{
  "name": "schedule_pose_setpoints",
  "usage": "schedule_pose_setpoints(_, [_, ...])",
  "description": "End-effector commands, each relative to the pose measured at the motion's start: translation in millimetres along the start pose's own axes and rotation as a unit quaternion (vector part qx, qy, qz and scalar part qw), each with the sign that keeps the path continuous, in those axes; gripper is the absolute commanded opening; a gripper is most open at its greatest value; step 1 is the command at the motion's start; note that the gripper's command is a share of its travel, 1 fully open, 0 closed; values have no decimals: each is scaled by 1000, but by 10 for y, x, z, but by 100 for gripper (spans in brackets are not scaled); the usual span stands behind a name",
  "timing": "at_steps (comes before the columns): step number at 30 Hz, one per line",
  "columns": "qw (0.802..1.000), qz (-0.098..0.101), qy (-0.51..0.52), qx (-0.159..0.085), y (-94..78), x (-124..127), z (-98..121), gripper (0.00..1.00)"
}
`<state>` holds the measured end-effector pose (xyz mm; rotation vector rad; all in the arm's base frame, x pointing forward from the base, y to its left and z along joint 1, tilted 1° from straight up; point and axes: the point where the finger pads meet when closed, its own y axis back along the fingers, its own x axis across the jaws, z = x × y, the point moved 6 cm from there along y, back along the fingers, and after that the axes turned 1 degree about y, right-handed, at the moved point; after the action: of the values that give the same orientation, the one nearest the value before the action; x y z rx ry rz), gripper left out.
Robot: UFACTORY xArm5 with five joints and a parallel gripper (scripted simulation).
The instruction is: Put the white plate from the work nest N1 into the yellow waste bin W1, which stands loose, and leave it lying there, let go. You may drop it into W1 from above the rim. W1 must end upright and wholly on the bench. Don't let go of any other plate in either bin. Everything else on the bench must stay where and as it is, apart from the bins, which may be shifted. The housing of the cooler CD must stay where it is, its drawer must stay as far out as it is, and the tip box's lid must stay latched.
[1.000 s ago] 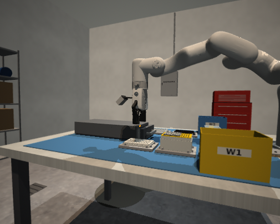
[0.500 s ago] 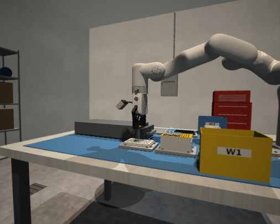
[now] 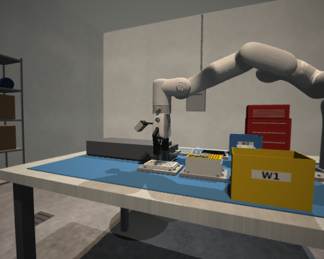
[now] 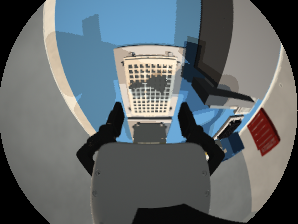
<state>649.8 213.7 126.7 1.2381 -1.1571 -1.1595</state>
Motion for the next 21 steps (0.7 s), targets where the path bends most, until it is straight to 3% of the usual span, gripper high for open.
schedule_pose_setpoints(1, [1000,-1,0,3,-34,-4,-11,100])
schedule_pose_setpoints(21, [1000,-1,0,3,-258,-8,-11,100])
